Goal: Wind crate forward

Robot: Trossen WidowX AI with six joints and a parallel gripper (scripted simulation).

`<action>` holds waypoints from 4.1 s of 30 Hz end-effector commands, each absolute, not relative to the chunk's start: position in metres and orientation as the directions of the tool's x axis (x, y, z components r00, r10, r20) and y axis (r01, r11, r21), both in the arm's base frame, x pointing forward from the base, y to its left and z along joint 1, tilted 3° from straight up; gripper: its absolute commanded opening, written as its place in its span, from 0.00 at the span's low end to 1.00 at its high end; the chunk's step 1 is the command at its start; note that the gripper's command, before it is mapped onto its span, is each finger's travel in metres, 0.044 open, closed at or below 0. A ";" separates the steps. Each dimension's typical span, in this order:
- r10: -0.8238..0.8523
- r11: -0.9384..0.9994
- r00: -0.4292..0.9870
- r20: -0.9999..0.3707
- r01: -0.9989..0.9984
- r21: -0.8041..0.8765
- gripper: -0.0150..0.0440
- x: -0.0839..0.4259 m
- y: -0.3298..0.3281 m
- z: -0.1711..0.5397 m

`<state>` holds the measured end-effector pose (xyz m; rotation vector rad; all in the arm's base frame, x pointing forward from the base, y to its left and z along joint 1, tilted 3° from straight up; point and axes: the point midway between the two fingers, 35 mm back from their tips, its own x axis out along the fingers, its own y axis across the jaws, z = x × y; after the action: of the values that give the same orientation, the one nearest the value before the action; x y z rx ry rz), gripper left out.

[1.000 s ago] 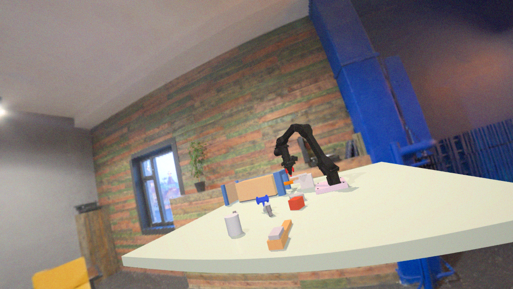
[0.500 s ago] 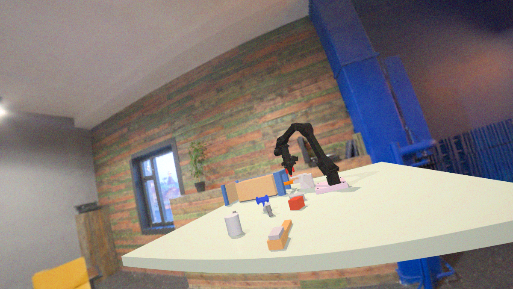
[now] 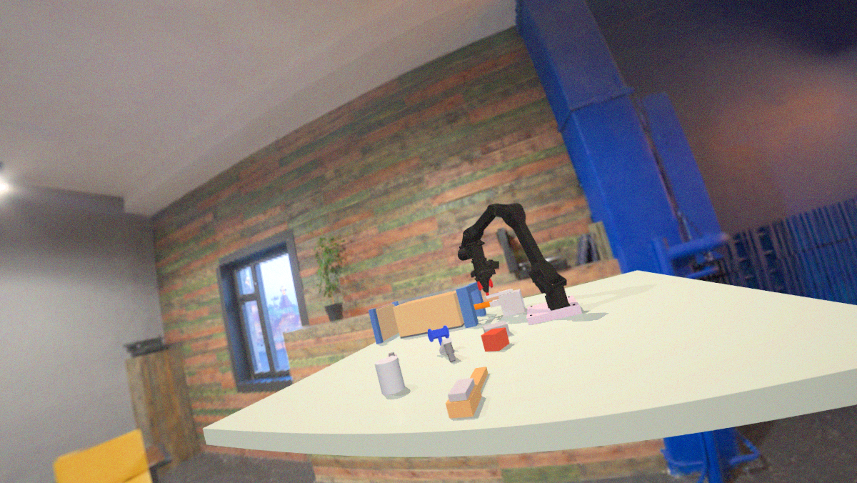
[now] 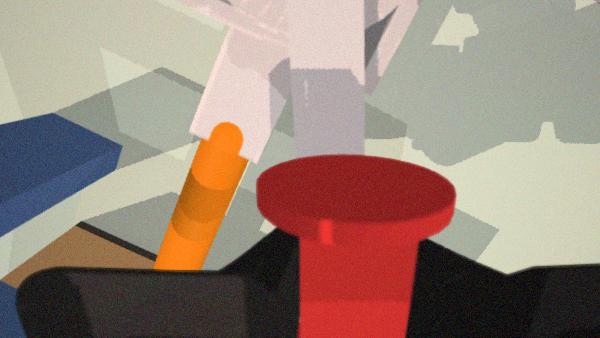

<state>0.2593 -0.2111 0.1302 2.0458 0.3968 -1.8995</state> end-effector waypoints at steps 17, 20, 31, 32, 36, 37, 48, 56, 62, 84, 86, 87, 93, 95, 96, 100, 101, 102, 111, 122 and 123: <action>0.019 -0.910 0.051 -0.999 0.416 0.004 0.25 0.238 -0.185 0.128; 0.019 -0.910 0.051 -0.999 0.416 0.004 0.25 0.235 -0.182 0.128; 0.020 -0.910 0.050 -0.999 0.416 0.003 0.25 0.226 -0.176 0.127; 0.020 -0.910 0.050 -0.999 0.416 0.002 0.25 0.225 -0.175 0.127; 0.020 -0.910 0.049 -0.999 0.416 0.002 0.25 0.221 -0.173 0.127; 0.020 -0.910 0.049 -0.999 0.416 0.002 0.25 0.220 -0.173 0.127; 0.021 -0.910 0.048 -0.999 0.416 0.001 0.25 0.210 -0.168 0.126; 0.021 -0.910 0.047 -0.999 0.416 0.001 0.25 0.202 -0.165 0.126; 0.021 -0.910 0.047 -0.999 0.416 0.000 0.25 0.196 -0.163 0.125; 0.021 -0.910 0.044 -0.999 0.416 -0.001 0.25 0.173 -0.161 0.124; 0.021 -0.910 0.044 -0.999 0.416 -0.001 0.25 0.171 -0.161 0.124; 0.021 -0.910 0.044 -0.999 0.416 -0.001 0.25 0.170 -0.161 0.124; 0.021 -0.910 0.043 -0.999 0.416 -0.001 0.25 0.164 -0.161 0.124; 0.021 -0.910 0.043 -0.999 0.416 -0.001 0.25 0.162 -0.161 0.124; 0.021 -0.910 0.043 -0.999 0.416 -0.001 0.25 0.160 -0.162 0.124; 0.021 -0.910 0.042 -0.999 0.416 -0.001 0.25 0.156 -0.162 0.123; 0.021 -0.910 0.042 -0.999 0.416 -0.001 0.25 0.155 -0.162 0.123; 0.021 -0.910 0.042 -0.999 0.416 -0.001 0.25 0.154 -0.163 0.123; 0.021 -0.910 0.041 -0.999 0.416 -0.002 0.25 0.145 -0.165 0.123; 0.020 -0.910 0.040 -0.999 0.416 -0.002 0.25 0.134 -0.169 0.122; 0.020 -0.910 0.040 -0.999 0.416 -0.002 0.25 0.133 -0.169 0.122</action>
<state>0.1441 -0.1651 0.1235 2.0514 0.4657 -1.9068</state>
